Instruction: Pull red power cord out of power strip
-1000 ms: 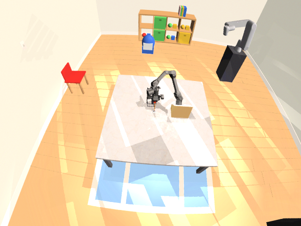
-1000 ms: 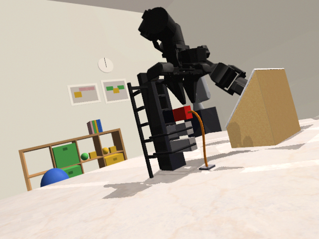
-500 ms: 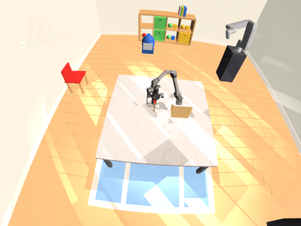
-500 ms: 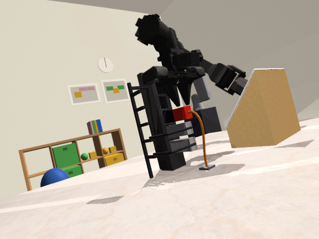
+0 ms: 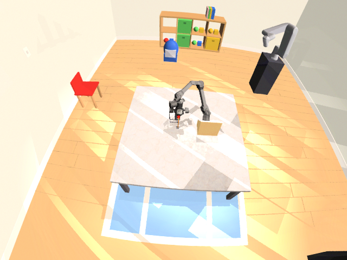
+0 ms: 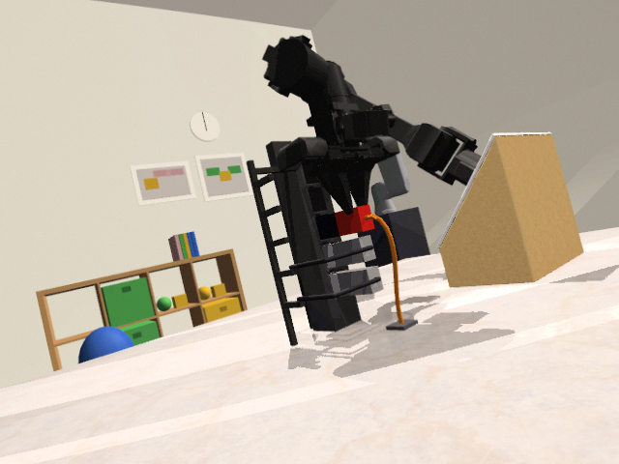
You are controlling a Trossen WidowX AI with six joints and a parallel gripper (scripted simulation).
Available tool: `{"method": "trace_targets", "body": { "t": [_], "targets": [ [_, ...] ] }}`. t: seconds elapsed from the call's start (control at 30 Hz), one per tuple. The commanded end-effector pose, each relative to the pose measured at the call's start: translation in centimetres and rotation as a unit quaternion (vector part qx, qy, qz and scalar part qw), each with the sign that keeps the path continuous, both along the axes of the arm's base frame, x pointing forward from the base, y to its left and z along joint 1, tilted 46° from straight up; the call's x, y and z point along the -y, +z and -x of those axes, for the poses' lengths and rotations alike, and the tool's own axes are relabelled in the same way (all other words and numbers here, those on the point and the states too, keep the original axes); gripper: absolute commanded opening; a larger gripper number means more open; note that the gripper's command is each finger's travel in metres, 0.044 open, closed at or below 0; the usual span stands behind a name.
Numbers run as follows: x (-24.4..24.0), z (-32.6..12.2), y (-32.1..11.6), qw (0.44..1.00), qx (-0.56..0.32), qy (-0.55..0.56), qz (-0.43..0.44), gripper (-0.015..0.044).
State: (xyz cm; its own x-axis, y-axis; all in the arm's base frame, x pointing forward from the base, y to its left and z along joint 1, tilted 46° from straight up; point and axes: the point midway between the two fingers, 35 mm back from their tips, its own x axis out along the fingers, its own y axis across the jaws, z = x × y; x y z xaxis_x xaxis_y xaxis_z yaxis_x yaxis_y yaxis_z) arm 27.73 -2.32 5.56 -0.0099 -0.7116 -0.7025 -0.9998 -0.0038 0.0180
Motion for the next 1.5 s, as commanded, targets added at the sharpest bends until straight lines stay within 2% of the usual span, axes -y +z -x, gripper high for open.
{"method": "trace_targets", "body": {
  "t": [0.0,0.23,0.27,1.03,1.47],
  "targets": [
    [0.0,0.0,0.0,1.0,0.0,0.0,0.0,0.0068],
    [0.0,0.0,0.0,1.0,0.0,0.0,0.0,0.0021],
    [0.0,0.0,0.0,1.0,0.0,0.0,0.0,0.0],
    [-2.7,-0.2,-2.3,1.0,-0.001,0.001,-0.002,0.0],
    [-2.2,-0.1,-2.1,1.0,-0.002,0.001,0.002,0.0341]
  ]
}}
